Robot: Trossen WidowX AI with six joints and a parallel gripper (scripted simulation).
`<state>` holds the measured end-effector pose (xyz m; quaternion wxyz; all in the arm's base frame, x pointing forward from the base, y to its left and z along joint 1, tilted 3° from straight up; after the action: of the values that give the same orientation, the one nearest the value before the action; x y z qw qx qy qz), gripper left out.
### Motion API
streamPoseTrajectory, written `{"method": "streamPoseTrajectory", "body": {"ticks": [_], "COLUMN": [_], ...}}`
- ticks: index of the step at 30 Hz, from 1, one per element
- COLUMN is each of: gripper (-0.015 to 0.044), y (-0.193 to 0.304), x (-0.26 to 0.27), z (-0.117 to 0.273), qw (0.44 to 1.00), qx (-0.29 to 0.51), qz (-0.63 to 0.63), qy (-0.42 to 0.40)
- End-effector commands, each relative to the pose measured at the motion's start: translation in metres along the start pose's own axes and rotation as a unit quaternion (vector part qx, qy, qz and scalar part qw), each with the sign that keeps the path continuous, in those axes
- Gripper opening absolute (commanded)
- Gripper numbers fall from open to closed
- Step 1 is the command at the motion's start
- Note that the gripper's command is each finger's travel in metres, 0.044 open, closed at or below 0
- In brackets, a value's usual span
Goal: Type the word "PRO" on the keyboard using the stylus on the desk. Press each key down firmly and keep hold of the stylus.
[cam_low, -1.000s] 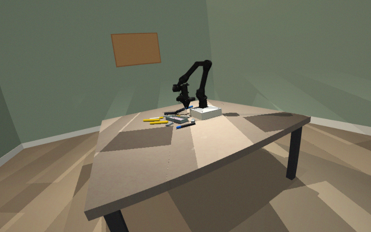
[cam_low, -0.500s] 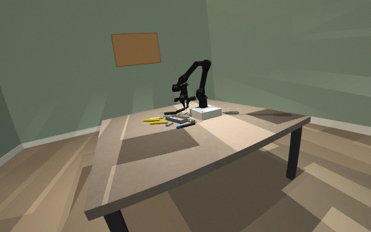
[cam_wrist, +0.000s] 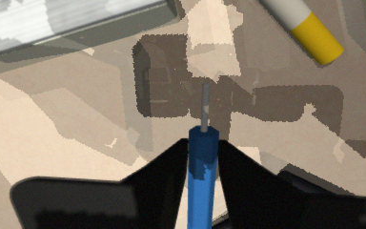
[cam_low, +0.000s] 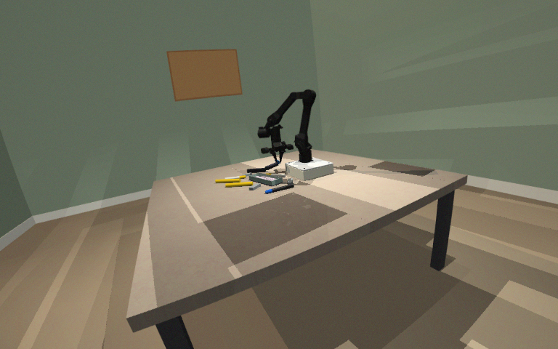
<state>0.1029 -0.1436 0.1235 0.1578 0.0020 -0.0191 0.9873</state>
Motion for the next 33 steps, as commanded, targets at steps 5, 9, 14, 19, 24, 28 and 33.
{"method": "streamPoseTrajectory", "body": {"ticks": [5, 9, 14, 19, 24, 28, 33], "gripper": [0.0, 0.0, 0.0, 0.0, 0.0, 0.0, 0.0], "y": [0.005, 0.007, 0.008, 0.008, 0.009, 0.009, 0.009], "x": [-0.004, -0.005, -0.006, -0.007, -0.007, -0.008, -0.008], "z": [0.001, 0.002, 0.002, 0.0, -0.007, -0.014, -0.022], "qw": [0.993, 0.982, 0.97, 0.97, 0.97, 0.97, 0.97], "qx": [0.003, 0.003, 0.004, 0.004, 0.004, 0.004, 0.004], "qz": [0.121, 0.187, 0.244, 0.244, 0.244, 0.244, 0.244], "qy": [0.0, 0.0, -0.001, -0.001, -0.001, -0.001, -0.001]}}
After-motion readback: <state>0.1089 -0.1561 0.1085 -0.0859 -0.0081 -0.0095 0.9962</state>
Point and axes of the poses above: the point midway between the two fingers, 35 mm back from their tips, its own z axis back along the fingers, its own x axis across the jaws, y = z × x, the point moved 10 cm from there along z, back along the fingers
